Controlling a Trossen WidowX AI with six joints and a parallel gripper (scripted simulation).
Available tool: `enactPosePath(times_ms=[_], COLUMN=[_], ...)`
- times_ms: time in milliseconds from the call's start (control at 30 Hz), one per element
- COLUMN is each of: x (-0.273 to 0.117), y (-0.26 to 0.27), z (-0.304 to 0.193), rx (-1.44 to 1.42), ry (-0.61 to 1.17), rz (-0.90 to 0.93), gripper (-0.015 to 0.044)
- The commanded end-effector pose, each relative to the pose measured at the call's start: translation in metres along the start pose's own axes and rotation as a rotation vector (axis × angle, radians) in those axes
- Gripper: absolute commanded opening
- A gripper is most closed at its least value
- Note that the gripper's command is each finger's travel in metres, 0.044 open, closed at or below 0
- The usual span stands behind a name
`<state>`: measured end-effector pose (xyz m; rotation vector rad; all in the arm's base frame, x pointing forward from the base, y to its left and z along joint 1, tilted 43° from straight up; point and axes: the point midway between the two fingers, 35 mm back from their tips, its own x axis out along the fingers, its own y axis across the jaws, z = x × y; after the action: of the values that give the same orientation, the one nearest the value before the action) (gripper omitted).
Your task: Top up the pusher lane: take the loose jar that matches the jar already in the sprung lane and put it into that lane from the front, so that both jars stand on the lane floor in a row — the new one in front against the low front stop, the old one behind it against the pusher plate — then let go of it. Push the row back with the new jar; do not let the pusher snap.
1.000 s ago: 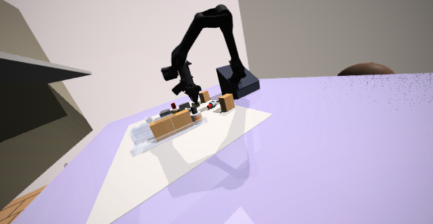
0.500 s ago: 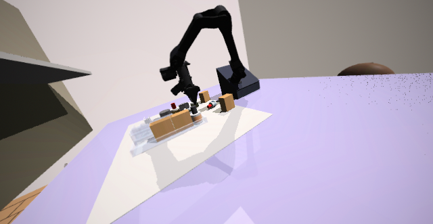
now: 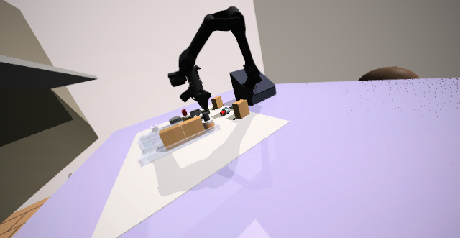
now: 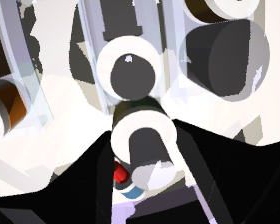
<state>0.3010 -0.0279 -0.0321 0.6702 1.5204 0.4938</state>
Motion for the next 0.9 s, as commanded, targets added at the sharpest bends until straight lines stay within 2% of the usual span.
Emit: enactPosePath(times_ms=[0,867], x=[-0.003,-0.005], y=[0.002,0.003], z=[0.011,0.024], rx=[-0.017,-0.018], ry=[-0.024,-0.025], rz=[0.001,0.001], gripper=[0.0,0.0])
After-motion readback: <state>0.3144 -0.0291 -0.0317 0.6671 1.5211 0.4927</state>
